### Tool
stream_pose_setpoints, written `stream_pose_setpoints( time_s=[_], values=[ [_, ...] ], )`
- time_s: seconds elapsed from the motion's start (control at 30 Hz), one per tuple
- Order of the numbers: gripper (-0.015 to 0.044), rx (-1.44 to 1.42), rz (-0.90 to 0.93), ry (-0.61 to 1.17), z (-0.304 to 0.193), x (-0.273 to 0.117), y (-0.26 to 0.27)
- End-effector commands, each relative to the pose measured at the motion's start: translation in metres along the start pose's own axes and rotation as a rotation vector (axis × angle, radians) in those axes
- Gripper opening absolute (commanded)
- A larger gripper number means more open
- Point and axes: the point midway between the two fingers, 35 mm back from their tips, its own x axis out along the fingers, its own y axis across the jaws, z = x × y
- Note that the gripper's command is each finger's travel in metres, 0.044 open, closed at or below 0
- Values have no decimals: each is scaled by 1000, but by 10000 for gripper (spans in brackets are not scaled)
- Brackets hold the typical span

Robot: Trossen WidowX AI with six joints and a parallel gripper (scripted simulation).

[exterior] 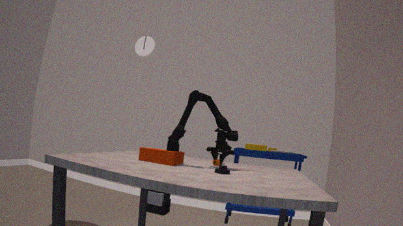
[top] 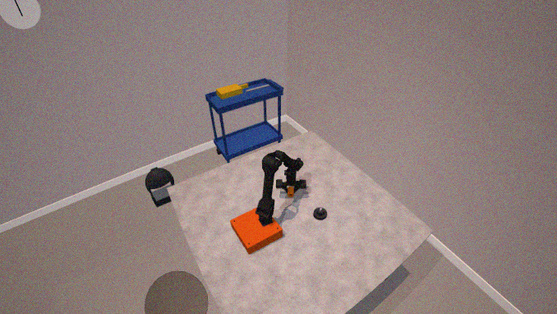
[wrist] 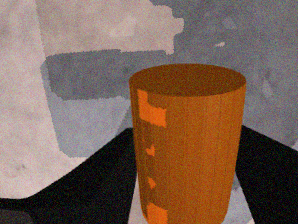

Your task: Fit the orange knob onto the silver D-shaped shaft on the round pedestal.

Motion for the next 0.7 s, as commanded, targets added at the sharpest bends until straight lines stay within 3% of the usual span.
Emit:
stream_pose_setpoints(
  time_s=[0.0, 0.37, 0.67],
  values=[
    [179, -101, 4, -2, 0, 0, 0],
    [179, -479, 3, -2, 0, 0, 0],
    [179, -502, 3, -2, 0, 0, 0]
  ],
)
